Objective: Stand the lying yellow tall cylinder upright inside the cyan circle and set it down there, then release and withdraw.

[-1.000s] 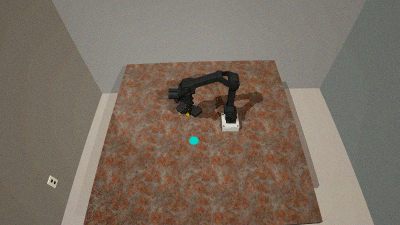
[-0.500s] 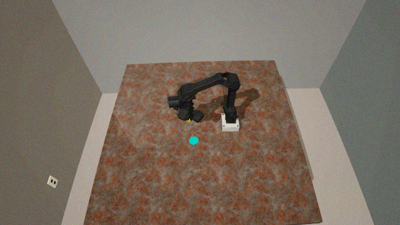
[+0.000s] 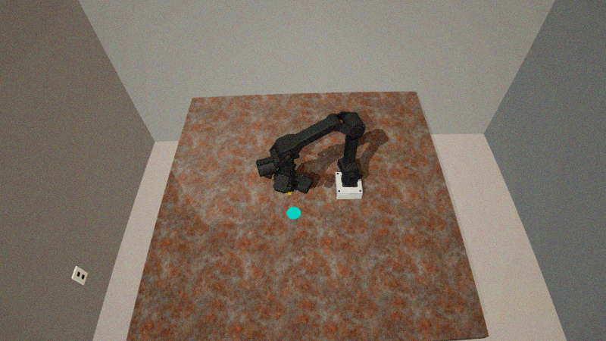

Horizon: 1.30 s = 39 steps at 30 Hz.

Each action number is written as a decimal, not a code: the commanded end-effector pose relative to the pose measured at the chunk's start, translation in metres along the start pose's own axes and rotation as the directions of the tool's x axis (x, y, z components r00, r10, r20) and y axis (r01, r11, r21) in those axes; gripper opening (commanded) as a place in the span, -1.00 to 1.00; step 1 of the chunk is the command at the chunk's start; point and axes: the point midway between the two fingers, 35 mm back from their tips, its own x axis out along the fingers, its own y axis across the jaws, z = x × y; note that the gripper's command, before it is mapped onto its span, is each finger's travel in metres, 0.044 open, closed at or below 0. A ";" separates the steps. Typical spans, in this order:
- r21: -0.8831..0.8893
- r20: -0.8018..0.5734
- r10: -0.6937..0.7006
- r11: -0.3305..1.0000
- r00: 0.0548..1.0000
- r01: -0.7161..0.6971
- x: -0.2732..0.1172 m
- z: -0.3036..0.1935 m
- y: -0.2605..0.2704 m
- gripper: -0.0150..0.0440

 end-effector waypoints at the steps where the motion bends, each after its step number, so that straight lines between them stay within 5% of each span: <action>1: -0.036 0.005 0.004 0.999 1.000 -0.004 -0.003 0.010 0.010 -0.14; 39: 0.021 0.223 0.046 0.998 0.974 -0.052 0.018 0.035 0.008 -0.14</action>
